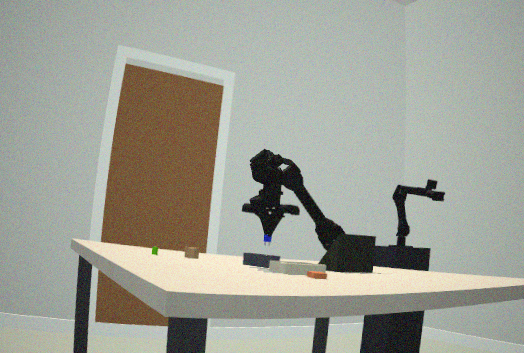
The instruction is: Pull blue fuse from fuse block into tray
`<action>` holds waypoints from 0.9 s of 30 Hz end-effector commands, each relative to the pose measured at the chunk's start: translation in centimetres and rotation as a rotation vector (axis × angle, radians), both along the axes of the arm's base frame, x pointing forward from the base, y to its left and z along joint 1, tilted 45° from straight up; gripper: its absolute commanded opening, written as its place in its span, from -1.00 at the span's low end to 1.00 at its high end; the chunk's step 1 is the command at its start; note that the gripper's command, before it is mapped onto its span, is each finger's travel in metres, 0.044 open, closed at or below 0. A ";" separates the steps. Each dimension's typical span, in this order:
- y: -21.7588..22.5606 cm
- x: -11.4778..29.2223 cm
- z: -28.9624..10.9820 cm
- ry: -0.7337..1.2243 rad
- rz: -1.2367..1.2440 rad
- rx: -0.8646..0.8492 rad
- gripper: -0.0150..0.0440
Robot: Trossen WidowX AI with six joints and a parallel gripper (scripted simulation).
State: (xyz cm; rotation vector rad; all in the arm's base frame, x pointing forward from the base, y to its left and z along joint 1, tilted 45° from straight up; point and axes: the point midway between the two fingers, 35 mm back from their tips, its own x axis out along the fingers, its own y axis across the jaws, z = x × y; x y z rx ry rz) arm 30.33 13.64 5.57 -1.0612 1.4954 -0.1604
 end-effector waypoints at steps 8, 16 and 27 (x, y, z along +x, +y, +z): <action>4.9 -0.8 -4.4 0.000 -0.001 0.011 -0.49; 8.0 -2.2 -8.0 -0.001 -0.003 0.010 -0.49; 10.3 -3.7 -11.1 -0.004 -0.006 0.005 -0.49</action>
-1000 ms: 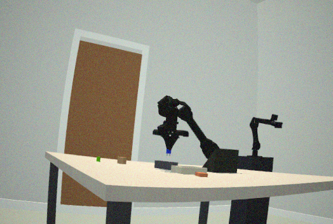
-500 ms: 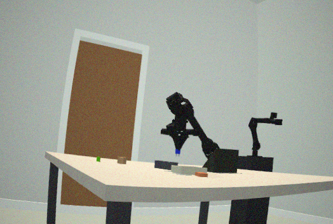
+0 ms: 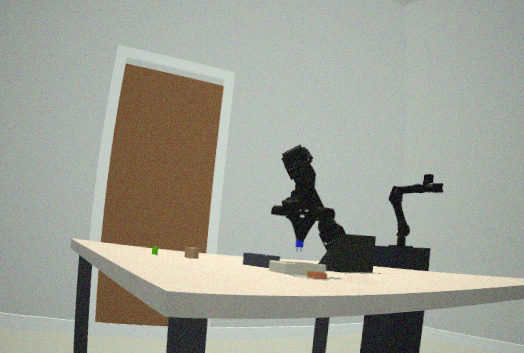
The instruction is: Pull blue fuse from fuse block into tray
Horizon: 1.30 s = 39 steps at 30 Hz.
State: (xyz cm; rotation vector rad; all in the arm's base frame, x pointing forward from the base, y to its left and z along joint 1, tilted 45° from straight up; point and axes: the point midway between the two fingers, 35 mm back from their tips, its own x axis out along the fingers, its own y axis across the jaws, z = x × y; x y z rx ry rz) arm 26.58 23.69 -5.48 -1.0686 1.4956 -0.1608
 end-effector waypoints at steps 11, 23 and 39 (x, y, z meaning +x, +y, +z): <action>-0.9 0.4 -1.3 -0.007 -0.009 0.010 -0.49; -2.2 0.7 -2.7 -0.007 -0.009 0.009 -0.49; -2.2 0.6 -2.8 -0.006 -0.015 0.013 0.58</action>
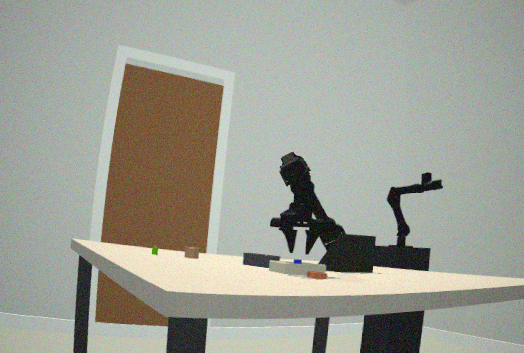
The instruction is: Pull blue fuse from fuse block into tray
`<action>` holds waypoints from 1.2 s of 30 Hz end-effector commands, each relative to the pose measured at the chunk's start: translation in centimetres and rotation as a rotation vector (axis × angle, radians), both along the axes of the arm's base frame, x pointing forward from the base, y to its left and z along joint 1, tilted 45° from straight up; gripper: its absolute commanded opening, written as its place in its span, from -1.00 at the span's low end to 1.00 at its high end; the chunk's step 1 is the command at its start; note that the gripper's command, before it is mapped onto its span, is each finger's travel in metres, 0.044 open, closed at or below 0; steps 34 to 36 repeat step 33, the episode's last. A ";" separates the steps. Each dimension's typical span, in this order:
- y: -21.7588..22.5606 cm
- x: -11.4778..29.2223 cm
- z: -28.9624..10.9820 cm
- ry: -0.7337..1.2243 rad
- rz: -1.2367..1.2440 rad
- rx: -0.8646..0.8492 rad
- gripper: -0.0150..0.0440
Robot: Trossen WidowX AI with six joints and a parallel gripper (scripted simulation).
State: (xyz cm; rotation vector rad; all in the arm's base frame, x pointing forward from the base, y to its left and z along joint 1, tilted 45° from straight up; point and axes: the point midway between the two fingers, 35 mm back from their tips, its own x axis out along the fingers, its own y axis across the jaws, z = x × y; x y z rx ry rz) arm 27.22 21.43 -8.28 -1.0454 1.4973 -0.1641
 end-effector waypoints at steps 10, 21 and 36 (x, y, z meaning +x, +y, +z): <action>2.5 -0.6 2.7 0.000 0.005 -0.004 0.63; 2.5 -0.5 2.7 -0.001 0.012 -0.007 0.63; 2.5 -0.5 2.7 -0.001 0.012 -0.007 0.63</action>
